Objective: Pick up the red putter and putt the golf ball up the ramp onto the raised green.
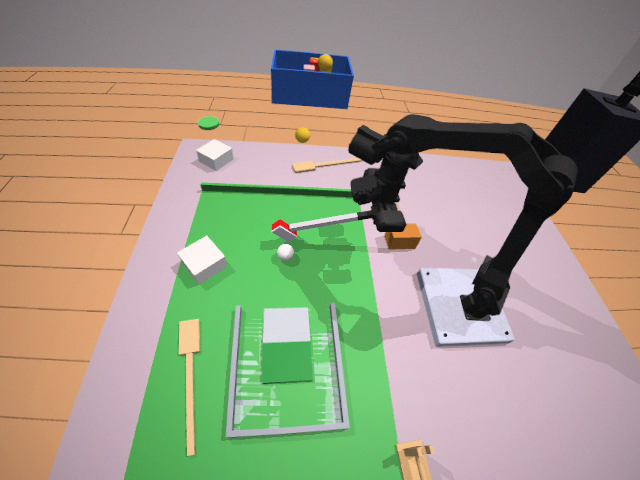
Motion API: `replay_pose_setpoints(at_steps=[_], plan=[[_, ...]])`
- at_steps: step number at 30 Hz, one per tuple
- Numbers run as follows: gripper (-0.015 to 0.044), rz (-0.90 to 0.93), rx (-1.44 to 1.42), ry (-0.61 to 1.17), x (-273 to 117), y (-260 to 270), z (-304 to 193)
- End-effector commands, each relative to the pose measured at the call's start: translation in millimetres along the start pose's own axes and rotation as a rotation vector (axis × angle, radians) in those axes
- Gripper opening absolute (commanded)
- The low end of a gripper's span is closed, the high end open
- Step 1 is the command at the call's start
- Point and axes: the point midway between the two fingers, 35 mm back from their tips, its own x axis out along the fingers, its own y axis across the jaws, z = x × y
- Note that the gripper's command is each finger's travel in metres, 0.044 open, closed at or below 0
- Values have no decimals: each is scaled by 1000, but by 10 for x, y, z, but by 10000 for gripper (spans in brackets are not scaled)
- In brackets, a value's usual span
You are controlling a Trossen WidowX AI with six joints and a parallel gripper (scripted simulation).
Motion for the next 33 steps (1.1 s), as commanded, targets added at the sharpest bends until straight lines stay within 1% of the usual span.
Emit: replay_pose_setpoints(at_steps=[1,6,16,24,33], plan=[[0,-4,5,-2,65,-5,1],[0,-4,5,-2,120,-3,-1],[0,0,0,1,90,-5,-3],[0,-6,5,-2,114,-295,-1],[0,-7,5,-2,116,-305,-2]])
